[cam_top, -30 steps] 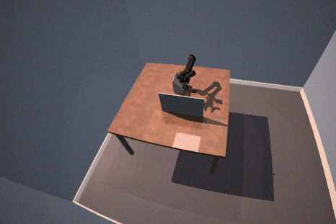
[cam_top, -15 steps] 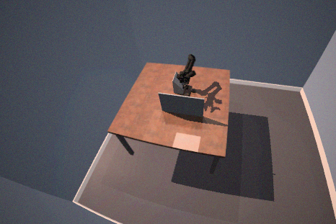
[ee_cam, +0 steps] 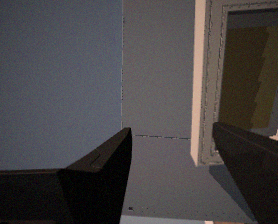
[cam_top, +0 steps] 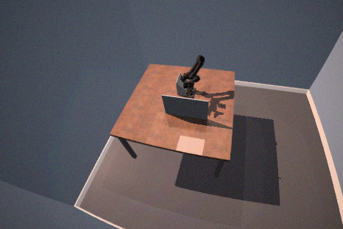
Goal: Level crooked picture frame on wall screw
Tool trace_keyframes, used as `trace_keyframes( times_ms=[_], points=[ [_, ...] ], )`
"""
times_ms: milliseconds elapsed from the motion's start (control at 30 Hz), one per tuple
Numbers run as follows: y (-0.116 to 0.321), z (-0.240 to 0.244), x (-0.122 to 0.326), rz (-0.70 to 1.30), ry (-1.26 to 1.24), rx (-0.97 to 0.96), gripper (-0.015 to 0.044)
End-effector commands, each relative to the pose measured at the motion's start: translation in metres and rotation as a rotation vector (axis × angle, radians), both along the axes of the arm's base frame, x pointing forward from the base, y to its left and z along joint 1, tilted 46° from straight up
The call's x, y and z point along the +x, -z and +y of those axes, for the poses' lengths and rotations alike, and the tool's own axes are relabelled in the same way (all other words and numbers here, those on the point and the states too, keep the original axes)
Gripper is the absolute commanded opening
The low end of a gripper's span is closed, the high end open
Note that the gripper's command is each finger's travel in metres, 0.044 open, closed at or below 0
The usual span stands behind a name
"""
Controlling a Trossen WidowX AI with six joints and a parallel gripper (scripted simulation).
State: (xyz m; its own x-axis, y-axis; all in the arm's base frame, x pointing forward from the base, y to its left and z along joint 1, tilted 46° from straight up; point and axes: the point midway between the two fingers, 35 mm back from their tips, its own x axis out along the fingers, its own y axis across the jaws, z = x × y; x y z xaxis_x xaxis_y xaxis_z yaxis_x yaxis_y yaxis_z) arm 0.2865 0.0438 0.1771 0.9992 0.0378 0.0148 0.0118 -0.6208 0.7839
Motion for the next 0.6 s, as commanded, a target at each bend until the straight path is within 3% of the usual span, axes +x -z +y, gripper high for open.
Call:
trace_keyframes(
  times_ms=[0, 567],
  points=[
    [0.01, 0.009, 0.014, 0.005, 0.0, 0.002, 0.026],
    [0.039, 0.028, 0.037, 0.005, 0.0, 0.003, 0.026]
  ],
)
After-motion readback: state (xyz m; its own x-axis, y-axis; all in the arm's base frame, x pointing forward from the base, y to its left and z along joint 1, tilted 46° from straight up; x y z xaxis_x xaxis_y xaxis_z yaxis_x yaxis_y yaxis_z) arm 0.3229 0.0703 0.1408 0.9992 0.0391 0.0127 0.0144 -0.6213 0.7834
